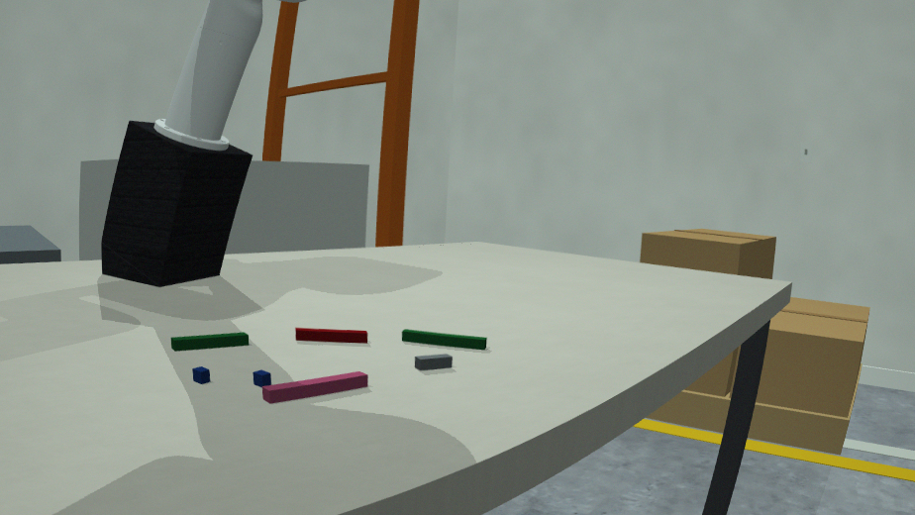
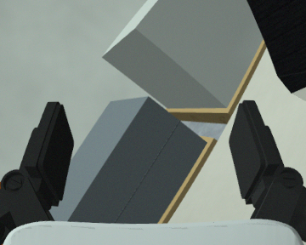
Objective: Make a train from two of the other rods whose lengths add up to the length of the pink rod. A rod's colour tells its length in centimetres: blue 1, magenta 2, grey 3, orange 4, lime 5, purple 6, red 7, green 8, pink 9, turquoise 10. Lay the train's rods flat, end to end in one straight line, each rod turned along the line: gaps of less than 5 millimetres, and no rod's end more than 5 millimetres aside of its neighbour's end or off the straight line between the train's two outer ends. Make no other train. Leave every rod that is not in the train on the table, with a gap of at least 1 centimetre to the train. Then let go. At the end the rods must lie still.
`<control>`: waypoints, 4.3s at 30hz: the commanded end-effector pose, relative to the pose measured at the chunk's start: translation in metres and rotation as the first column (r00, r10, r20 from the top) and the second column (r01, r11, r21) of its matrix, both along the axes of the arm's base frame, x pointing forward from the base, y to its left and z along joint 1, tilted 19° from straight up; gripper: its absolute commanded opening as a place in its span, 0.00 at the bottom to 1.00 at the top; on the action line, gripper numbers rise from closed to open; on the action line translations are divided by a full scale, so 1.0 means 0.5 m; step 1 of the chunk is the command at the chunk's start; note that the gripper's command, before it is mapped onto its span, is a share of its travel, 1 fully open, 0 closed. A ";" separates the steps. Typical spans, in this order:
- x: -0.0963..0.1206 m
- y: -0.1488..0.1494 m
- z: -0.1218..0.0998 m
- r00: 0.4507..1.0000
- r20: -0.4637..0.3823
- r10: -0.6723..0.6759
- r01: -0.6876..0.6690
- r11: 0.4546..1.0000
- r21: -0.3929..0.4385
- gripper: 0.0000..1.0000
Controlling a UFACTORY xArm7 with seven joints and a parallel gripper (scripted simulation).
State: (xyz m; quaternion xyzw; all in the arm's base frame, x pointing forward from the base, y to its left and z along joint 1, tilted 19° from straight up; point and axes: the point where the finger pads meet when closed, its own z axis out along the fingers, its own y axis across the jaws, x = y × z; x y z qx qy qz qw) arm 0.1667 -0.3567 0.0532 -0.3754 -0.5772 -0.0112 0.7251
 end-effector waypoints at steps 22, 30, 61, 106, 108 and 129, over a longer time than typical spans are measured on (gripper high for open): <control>0.003 0.000 0.001 1.000 0.014 0.008 -0.008 1.000 0.001 1.00; 0.046 0.035 -0.013 0.977 0.173 0.123 -0.133 0.990 0.048 1.00; 0.226 0.201 -0.068 0.476 0.776 0.414 -0.653 0.757 -0.003 1.00; 0.495 0.448 -0.160 -0.664 0.747 -0.032 -0.733 0.231 -0.640 1.00; 0.508 0.461 -0.164 -0.700 0.710 -0.075 -0.707 0.214 -0.674 1.00; 0.533 0.484 -0.172 -0.756 0.637 -0.152 -0.655 0.188 -0.732 1.00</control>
